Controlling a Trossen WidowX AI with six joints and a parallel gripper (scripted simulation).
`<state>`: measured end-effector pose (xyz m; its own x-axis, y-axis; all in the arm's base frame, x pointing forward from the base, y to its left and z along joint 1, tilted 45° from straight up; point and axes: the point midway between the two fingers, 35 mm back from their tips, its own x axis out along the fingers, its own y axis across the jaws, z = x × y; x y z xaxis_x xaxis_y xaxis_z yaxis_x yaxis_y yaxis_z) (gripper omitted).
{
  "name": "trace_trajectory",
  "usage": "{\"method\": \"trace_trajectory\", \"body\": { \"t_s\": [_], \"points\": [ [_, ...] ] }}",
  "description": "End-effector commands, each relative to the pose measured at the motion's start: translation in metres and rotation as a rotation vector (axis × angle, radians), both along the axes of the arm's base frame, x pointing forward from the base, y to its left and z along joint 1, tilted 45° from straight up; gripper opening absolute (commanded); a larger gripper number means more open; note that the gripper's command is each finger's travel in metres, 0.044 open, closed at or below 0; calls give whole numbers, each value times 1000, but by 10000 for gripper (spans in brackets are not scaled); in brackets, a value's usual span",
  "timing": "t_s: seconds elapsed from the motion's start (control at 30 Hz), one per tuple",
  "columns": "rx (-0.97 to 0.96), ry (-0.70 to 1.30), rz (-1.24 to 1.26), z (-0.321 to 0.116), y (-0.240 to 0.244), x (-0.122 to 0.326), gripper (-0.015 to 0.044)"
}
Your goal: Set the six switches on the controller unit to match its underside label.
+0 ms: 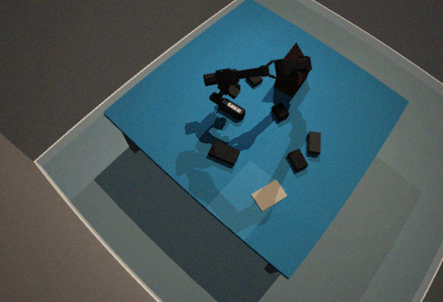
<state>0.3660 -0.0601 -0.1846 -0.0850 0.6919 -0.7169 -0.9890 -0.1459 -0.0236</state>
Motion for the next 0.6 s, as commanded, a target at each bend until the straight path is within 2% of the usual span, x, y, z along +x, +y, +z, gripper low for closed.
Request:
{"method": "trace_trajectory", "body": {
  "t_s": [0.0,0.57],
  "points": [
    [-4,-9,10,-3,2,1,440],
    [-3,-10,9,-24,22,-1,440]
  ]
}}
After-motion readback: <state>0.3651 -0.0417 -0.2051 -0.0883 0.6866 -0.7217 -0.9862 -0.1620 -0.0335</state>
